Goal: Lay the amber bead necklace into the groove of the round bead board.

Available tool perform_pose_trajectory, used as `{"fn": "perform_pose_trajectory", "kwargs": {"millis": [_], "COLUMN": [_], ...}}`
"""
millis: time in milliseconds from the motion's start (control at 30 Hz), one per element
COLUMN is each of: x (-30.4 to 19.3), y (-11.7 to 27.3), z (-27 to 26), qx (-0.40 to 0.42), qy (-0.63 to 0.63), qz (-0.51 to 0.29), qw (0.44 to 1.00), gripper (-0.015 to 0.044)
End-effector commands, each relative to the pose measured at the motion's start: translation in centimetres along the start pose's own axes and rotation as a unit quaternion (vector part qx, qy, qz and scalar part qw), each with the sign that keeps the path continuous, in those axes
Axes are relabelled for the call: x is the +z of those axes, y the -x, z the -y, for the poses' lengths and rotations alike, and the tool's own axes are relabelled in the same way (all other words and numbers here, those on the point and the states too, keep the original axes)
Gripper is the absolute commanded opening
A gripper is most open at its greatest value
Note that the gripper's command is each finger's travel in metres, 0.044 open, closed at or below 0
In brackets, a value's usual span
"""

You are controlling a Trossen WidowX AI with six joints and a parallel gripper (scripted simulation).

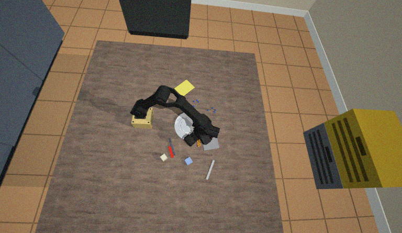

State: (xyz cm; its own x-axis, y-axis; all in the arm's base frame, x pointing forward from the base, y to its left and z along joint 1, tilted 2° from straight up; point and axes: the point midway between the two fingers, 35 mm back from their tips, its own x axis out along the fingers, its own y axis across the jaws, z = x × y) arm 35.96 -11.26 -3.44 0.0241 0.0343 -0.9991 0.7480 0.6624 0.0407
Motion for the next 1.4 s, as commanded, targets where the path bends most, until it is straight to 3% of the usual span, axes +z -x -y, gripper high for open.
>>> {"fn": "perform_pose_trajectory", "kwargs": {"millis": [0, 1067, 1367], "x": [0.0, 0.0, 0.0], "y": [0.0, 0.0, 2.5], "z": [0.0, 0.0, 0.1], "qx": [0.000, 0.000, -0.003], "qy": [0.000, 0.000, 0.001], "qz": [0.000, 0.000, -0.001], "qw": [1.000, 1.000, 1.000], "gripper": [0.0000, 0.0000, 0.0000]}}
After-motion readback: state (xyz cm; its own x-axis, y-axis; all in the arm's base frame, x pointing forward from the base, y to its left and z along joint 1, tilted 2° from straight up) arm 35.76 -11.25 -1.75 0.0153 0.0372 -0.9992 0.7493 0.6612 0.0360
